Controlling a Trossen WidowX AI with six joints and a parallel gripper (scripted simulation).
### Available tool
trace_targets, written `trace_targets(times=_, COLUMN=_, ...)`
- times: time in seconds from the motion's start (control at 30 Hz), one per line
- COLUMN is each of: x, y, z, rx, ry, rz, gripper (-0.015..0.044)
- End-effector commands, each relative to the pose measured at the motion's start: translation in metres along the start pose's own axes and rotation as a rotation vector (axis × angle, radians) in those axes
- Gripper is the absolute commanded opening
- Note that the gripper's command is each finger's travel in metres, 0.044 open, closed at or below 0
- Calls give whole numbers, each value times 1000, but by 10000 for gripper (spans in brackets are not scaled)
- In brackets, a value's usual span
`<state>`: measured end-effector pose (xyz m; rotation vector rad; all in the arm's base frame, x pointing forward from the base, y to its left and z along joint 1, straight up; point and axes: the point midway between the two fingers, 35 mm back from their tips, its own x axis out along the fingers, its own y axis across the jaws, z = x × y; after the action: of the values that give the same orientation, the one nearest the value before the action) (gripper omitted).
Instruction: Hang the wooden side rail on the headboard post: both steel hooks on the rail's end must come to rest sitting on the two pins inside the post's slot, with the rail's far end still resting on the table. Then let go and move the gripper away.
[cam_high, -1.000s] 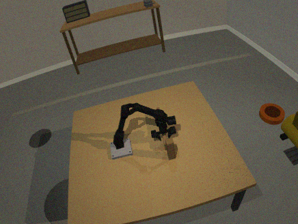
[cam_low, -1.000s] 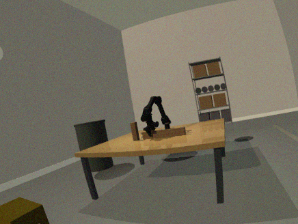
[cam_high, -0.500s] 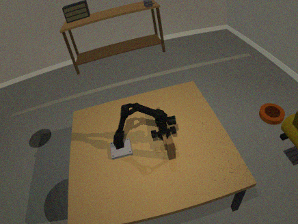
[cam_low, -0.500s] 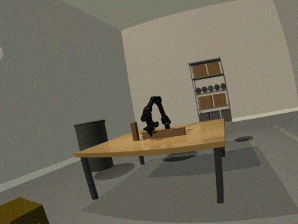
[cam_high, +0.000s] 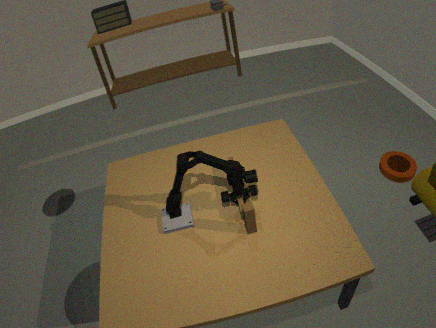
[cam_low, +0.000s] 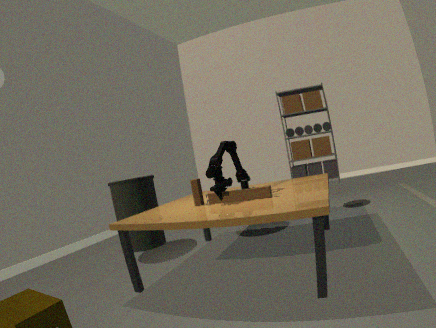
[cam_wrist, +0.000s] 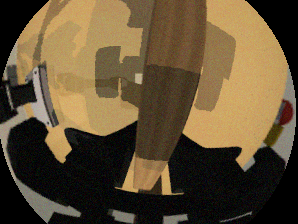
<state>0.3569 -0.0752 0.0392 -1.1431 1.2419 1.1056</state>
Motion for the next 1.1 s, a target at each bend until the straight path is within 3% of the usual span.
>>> trace_targets(times=0.0, x=0, y=0, z=2, rx=-56, ry=-5, rz=0, gripper=0)
trace_targets(times=1.07, x=0, y=-7, z=2, rx=-182, ry=-5, rz=-1, gripper=0)
